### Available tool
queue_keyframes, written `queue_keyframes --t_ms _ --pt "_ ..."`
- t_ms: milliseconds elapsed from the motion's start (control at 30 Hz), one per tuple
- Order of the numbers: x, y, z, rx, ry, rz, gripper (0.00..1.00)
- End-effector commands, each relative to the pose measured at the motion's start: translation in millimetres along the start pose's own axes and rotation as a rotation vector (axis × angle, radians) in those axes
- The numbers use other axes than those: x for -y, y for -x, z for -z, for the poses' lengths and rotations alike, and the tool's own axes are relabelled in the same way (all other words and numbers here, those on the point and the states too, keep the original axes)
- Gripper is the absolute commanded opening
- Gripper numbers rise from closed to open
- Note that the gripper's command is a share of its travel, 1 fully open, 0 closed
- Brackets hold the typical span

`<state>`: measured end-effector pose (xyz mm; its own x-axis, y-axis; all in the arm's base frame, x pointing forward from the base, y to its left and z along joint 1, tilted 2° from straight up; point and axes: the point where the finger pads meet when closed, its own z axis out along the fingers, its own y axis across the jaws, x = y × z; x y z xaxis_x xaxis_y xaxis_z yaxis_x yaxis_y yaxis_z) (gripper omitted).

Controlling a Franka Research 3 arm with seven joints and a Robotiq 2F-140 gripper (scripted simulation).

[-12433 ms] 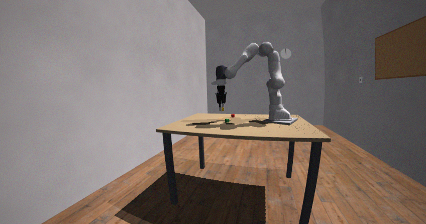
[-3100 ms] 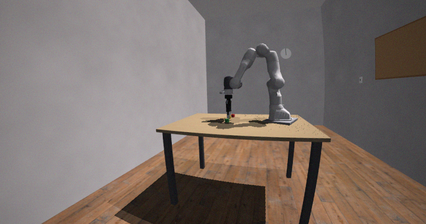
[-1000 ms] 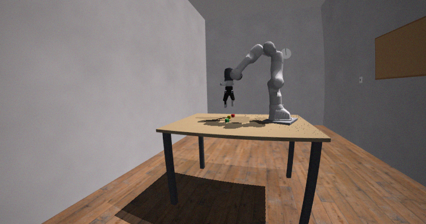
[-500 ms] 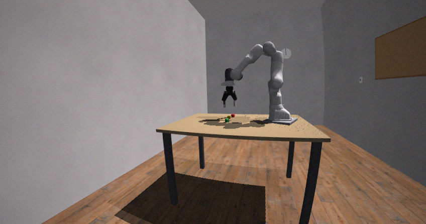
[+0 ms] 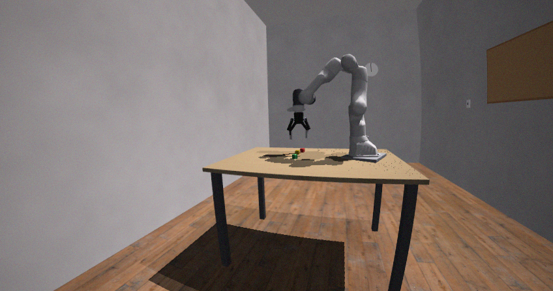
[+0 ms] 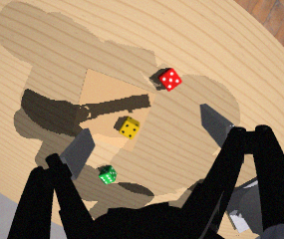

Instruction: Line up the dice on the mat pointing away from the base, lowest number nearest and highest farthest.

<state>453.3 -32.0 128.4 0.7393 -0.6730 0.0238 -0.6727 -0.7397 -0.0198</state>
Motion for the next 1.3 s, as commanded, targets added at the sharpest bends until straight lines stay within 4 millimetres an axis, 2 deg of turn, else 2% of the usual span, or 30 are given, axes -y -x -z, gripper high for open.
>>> queue_keyframes --t_ms 0,1267 --pt "-2 -2 -1 -0.009 0.007 -0.168 1.00" --pt "-37 -27 -3 -0.011 0.004 -0.852 1.00"
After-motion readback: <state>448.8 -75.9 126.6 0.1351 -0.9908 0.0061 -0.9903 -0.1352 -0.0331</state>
